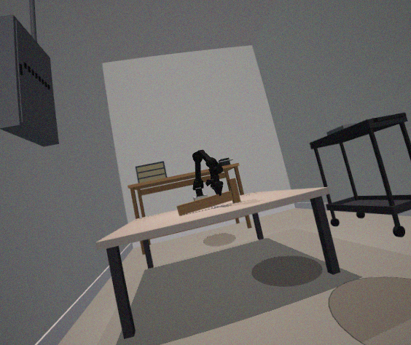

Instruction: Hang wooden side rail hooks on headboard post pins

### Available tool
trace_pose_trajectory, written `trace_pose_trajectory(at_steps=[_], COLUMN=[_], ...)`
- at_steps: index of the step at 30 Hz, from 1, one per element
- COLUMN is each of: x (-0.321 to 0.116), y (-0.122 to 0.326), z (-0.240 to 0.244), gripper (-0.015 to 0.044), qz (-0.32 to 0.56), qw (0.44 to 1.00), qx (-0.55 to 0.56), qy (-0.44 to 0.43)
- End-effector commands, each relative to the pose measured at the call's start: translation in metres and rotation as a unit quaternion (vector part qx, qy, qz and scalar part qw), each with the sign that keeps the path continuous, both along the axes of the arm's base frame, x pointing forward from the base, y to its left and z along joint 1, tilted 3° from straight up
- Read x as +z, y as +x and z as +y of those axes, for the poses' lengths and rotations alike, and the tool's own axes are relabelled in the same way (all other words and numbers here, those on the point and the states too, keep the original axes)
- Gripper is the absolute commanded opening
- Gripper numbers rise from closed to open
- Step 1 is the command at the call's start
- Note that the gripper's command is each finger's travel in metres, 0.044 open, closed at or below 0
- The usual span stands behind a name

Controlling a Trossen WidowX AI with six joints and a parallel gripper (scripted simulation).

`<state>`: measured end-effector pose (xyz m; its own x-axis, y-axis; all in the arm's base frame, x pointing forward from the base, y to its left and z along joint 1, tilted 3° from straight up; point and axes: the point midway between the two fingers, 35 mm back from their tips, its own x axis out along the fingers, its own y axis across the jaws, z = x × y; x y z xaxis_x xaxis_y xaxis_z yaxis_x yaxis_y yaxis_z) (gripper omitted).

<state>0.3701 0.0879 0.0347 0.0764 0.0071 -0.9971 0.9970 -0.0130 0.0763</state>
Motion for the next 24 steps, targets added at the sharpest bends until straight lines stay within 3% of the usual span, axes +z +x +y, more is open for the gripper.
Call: trace_pose_trajectory(at_steps=[1,7,24], x=[0.004,0.004,0.002], y=[-0.002,-0.002,-0.002], z=[0.000,-0.030,-0.027], gripper=[0.0440,0.0440,0.0440], qz=[0.003,0.003,0.004], qw=[1.000,1.000,1.000], qx=[0.001,0.001,-0.004], qy=[0.000,-0.001,-0.002])
